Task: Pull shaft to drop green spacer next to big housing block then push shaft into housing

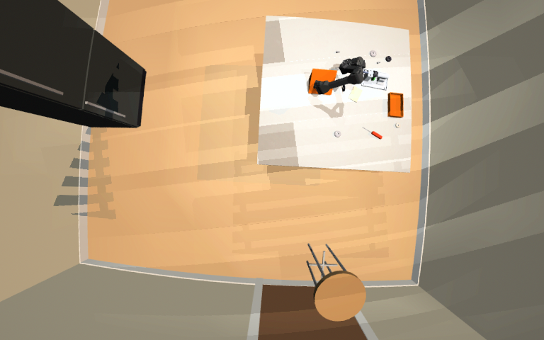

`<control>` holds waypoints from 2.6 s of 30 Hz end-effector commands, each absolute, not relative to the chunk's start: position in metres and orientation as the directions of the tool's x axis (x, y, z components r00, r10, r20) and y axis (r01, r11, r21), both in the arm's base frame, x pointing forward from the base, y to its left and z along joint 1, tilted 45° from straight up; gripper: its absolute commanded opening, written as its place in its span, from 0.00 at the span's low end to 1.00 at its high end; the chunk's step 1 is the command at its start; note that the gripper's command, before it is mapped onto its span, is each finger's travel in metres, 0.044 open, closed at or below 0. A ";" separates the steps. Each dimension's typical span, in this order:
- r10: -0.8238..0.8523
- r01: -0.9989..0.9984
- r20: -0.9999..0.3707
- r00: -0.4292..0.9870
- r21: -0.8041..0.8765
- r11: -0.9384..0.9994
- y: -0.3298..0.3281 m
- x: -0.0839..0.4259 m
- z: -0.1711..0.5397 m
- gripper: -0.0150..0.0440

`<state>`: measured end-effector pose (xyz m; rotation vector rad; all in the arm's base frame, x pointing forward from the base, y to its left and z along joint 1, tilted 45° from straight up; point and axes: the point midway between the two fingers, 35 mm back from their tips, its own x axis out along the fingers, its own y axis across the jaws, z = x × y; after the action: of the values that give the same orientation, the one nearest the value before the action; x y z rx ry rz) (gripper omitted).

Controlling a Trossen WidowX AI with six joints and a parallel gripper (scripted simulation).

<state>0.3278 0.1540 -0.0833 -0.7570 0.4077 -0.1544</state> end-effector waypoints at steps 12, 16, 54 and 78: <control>-0.280 -0.008 -0.303 0.911 -0.692 0.722 0.154 0.331 -0.083 0.25; -0.280 -0.008 -0.302 0.911 -0.692 0.722 0.154 0.332 -0.083 0.25; -0.280 -0.008 -0.302 0.911 -0.692 0.722 0.155 0.344 -0.082 0.25; -0.280 -0.010 -0.302 0.911 -0.696 0.718 0.155 0.344 -0.082 0.25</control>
<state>0.3430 0.1554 -0.0820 -0.7629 0.4074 -0.1541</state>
